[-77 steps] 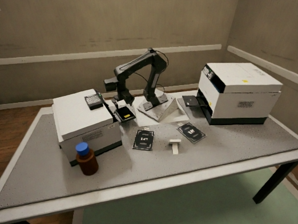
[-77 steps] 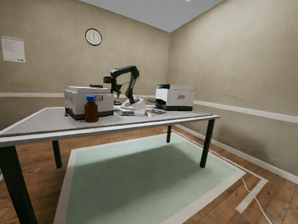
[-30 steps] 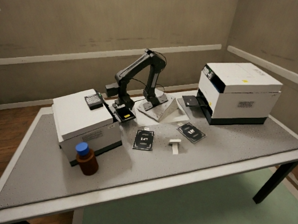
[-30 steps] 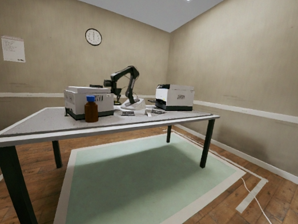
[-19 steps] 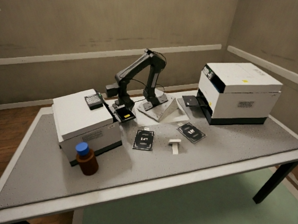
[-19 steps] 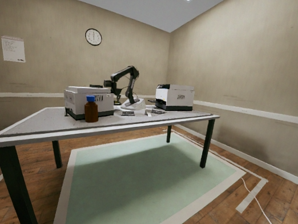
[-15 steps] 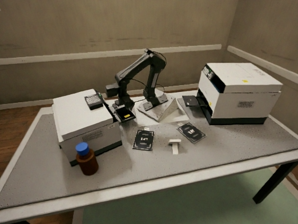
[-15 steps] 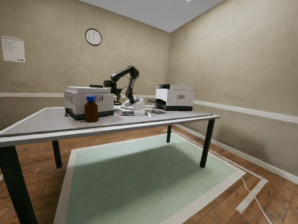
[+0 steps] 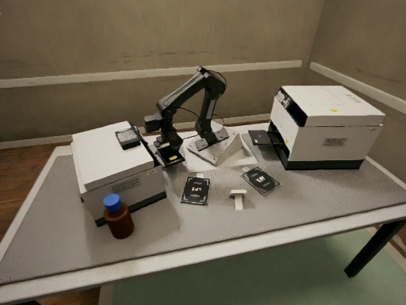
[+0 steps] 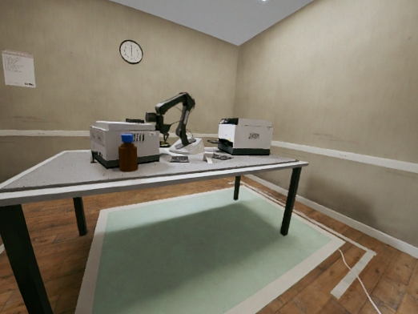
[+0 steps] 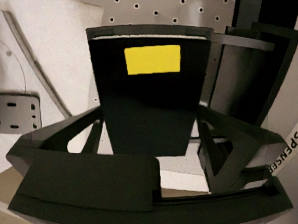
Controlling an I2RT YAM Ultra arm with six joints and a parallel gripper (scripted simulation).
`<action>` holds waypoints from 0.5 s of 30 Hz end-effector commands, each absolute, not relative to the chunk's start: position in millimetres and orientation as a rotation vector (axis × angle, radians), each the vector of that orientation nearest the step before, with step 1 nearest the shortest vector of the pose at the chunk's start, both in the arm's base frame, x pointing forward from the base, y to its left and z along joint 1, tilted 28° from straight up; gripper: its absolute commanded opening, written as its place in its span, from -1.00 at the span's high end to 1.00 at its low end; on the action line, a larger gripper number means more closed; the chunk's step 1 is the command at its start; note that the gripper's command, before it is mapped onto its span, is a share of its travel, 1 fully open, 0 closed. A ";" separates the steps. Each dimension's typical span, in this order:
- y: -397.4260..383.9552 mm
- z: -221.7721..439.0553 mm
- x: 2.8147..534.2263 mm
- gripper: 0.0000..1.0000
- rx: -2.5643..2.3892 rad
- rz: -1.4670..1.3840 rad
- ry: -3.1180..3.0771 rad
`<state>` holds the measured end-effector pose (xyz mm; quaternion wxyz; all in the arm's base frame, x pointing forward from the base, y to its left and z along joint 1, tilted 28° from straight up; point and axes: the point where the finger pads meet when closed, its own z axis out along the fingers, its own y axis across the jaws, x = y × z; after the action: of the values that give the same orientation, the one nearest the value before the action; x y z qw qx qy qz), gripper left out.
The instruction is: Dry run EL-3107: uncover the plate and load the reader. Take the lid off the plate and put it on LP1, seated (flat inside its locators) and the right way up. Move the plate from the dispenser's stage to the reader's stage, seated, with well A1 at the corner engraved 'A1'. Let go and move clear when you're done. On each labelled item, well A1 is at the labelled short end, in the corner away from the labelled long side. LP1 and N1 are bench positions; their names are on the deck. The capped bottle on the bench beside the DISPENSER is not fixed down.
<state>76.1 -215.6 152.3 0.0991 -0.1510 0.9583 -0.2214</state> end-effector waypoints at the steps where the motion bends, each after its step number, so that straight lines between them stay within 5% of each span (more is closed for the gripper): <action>1: -216.5 153.6 76.5 -0.86 -0.441 -0.661 2.832; 15: -216.5 153.6 76.5 -0.71 -0.441 -0.661 2.832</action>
<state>76.1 -215.6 152.3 0.0991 -0.1510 0.9583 -0.2214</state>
